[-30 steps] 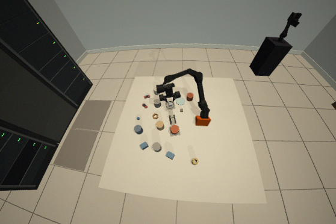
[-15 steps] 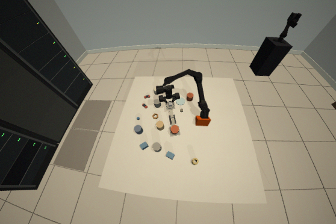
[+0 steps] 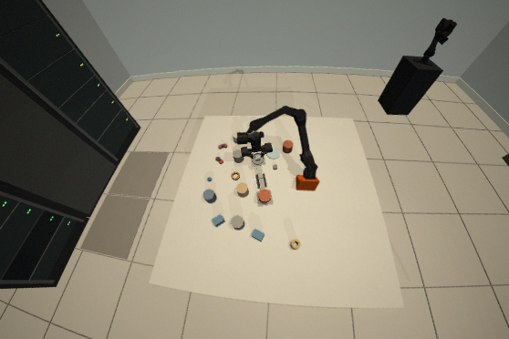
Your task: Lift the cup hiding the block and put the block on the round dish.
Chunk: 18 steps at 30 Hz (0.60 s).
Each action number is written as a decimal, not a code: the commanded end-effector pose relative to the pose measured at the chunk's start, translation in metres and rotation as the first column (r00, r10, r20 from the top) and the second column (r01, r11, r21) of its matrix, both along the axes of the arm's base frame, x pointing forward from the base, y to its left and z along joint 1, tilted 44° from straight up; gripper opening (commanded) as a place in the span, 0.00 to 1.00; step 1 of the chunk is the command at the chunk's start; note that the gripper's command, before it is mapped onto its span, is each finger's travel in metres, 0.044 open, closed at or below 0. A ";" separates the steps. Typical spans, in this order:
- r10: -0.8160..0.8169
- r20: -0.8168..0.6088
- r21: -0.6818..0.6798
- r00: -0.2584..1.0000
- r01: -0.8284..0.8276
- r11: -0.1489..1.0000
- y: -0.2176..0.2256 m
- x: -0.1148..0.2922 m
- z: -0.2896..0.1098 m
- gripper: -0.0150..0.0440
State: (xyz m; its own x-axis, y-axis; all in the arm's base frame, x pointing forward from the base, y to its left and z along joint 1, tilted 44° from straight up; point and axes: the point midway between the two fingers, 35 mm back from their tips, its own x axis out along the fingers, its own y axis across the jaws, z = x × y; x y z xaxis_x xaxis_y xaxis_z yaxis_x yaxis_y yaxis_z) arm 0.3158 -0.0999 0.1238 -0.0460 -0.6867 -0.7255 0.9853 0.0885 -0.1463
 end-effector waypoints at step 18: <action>0.003 -0.008 -0.005 1.000 -0.003 1.000 -0.006 -0.002 -0.006 0.34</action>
State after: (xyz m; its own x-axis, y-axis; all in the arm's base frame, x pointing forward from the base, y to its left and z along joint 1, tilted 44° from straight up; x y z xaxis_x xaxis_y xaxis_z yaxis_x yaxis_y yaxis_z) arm 0.3139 -0.1056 0.1170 -0.0491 -0.6875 -0.7245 0.9846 0.0884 -0.1506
